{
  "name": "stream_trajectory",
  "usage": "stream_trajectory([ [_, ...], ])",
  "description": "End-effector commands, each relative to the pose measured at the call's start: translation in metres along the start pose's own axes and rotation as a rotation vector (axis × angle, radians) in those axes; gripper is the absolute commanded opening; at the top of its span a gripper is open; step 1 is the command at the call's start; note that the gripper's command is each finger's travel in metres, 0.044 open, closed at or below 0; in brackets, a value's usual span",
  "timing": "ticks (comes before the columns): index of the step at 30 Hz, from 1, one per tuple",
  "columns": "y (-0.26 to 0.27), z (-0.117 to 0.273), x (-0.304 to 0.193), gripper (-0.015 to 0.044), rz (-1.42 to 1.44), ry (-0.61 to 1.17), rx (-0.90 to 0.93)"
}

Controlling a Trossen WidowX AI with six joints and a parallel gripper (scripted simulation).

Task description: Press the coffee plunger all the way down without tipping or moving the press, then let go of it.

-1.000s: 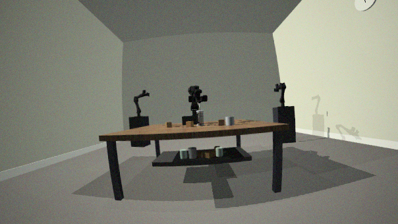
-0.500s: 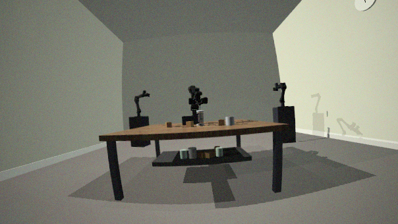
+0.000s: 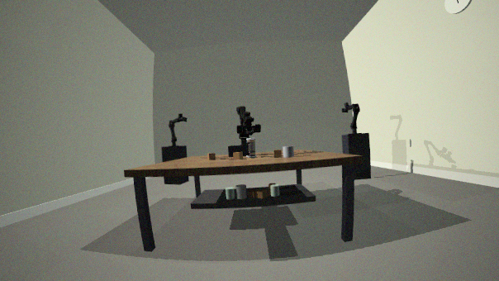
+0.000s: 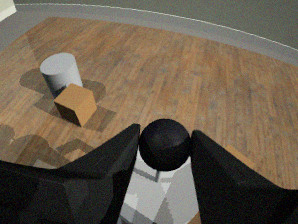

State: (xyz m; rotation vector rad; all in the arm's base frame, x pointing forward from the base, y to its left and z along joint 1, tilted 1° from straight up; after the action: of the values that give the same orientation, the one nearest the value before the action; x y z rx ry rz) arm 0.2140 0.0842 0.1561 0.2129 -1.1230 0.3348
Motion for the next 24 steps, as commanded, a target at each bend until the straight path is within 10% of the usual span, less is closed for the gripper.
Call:
stream_trajectory([
  [1, -0.0002, -0.0045, -0.0088, 0.0122, 0.003, 0.048, 0.002],
  [24, -0.0006, -0.0115, -0.0021, 0.0122, 0.003, 0.047, 0.002],
])
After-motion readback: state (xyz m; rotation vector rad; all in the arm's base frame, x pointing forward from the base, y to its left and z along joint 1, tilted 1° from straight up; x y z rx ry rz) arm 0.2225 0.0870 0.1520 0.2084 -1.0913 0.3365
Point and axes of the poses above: the point midway between the two fingers, 35 mm back from their tips, its own z axis back along the fingers, its own y axis across the jaws, x = y × z, the point moved 10 cm from there along z, back along the fingers
